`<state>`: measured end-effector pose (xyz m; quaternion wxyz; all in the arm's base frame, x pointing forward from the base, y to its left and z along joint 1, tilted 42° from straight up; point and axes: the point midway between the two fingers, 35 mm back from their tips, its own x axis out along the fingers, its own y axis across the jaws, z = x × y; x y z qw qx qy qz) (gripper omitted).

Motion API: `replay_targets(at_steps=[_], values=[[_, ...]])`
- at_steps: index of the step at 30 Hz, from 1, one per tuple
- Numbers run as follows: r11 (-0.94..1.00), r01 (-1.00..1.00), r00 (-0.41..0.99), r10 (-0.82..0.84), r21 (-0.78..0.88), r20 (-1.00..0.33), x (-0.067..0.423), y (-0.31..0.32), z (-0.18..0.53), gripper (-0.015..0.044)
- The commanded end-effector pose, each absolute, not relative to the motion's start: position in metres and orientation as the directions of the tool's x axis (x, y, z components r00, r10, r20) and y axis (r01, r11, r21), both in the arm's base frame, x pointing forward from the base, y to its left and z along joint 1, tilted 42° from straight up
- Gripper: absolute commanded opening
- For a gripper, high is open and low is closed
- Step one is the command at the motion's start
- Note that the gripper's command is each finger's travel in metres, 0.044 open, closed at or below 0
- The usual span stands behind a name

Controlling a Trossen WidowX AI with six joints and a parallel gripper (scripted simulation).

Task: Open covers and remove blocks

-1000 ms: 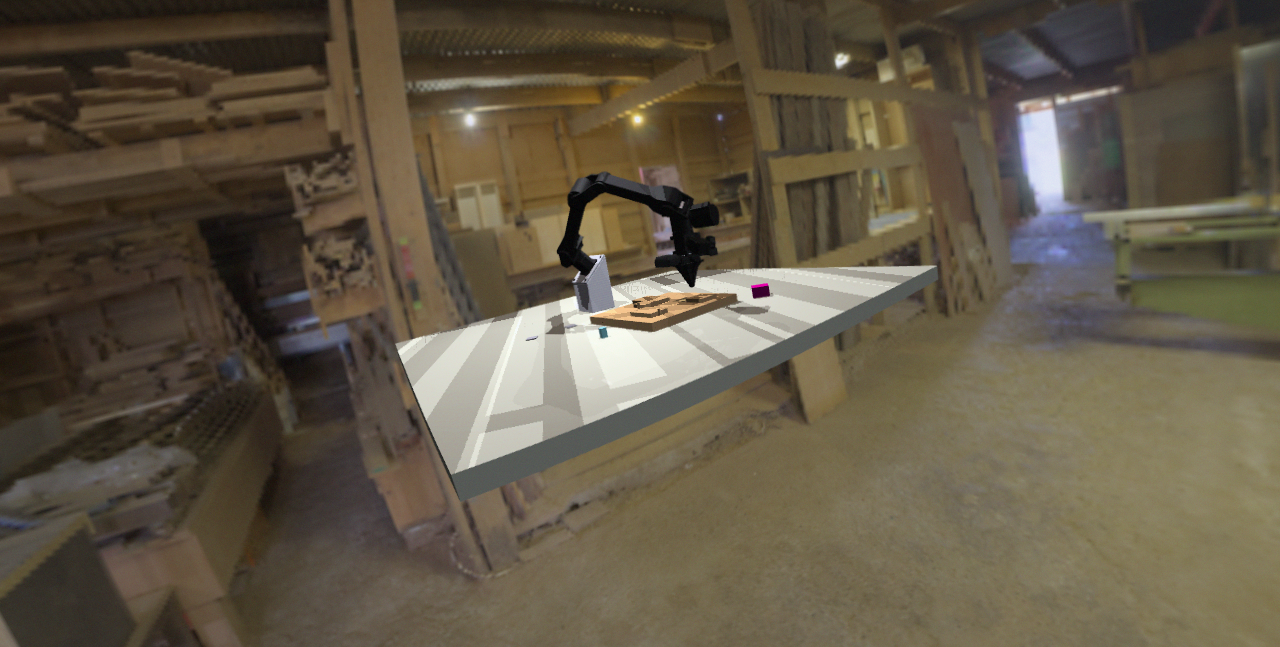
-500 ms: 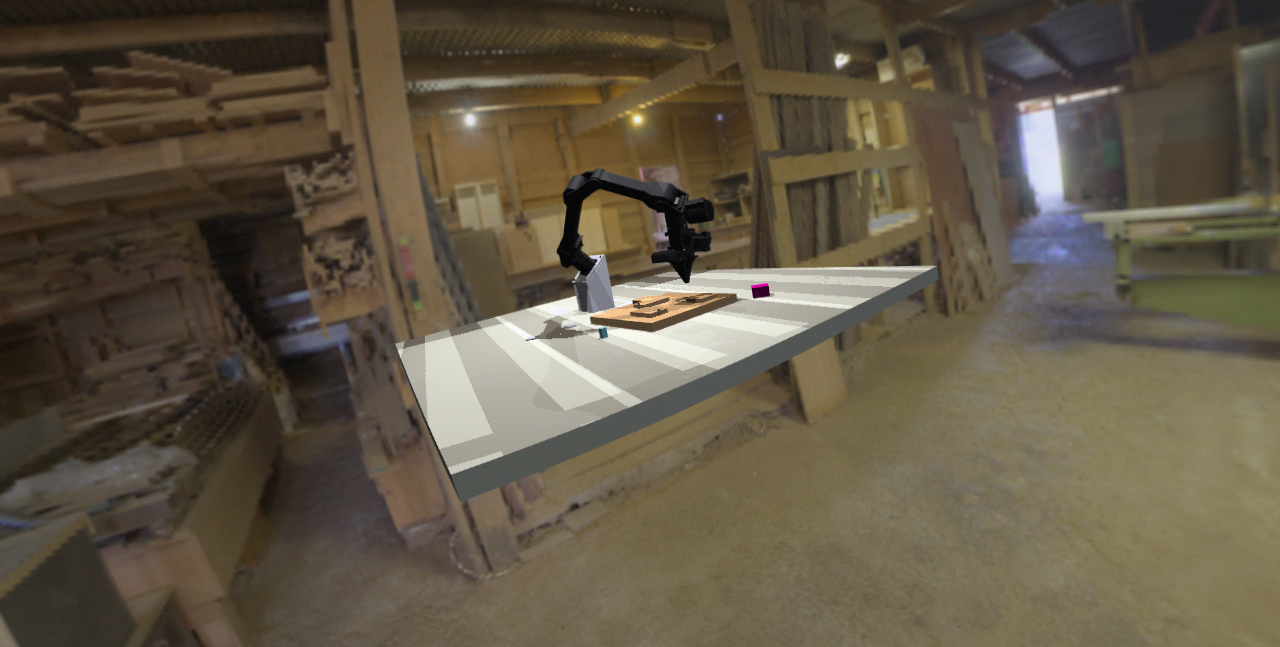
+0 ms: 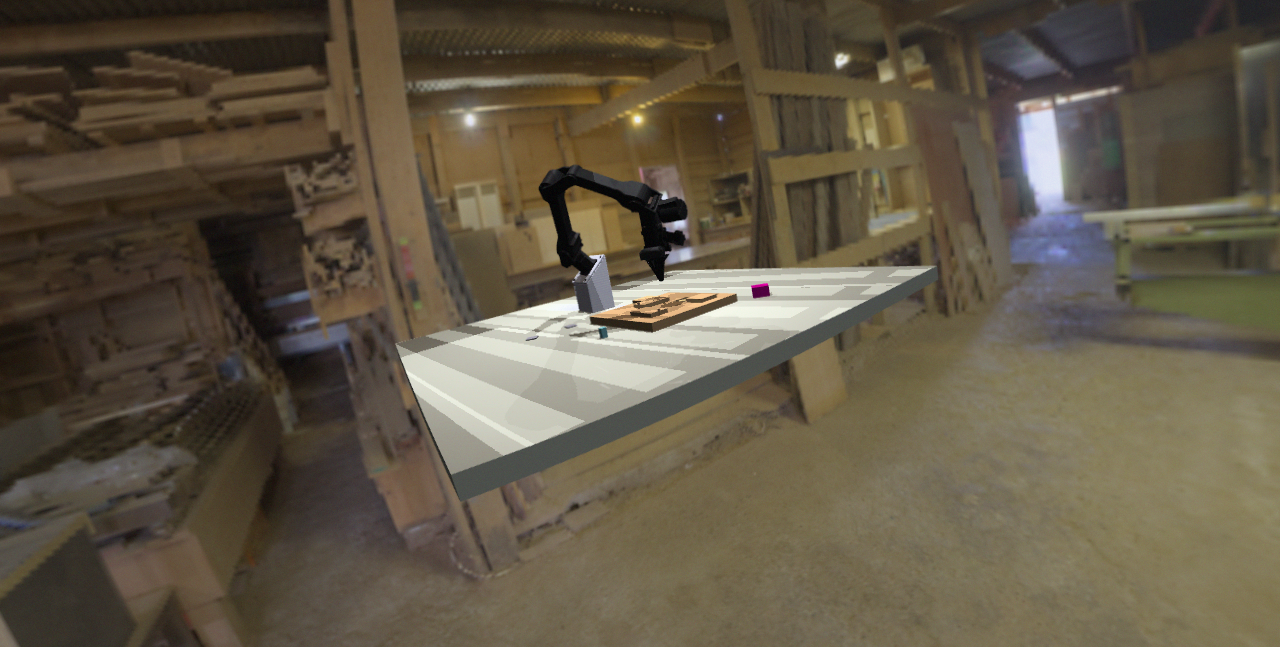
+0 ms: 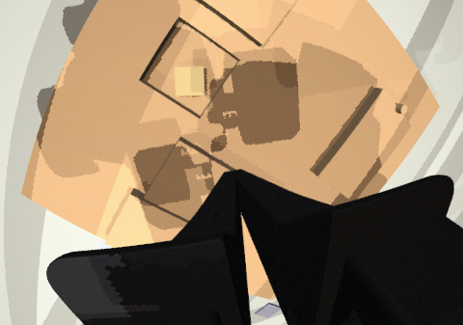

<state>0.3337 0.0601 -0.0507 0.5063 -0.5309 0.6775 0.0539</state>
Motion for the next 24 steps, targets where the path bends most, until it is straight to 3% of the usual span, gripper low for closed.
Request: replay_targets(at_steps=[1,16,24], values=[[0.326,-0.866,0.075,-0.664,-0.379,-0.744,0.316,0.051,-0.043,0.0],[-0.131,-0.991,0.072,-0.665,0.021,-0.744,0.243,0.014,-0.024,0.0],[-0.151,-0.988,0.072,-0.665,0.04,-0.744,0.239,0.013,-0.023,0.0]])
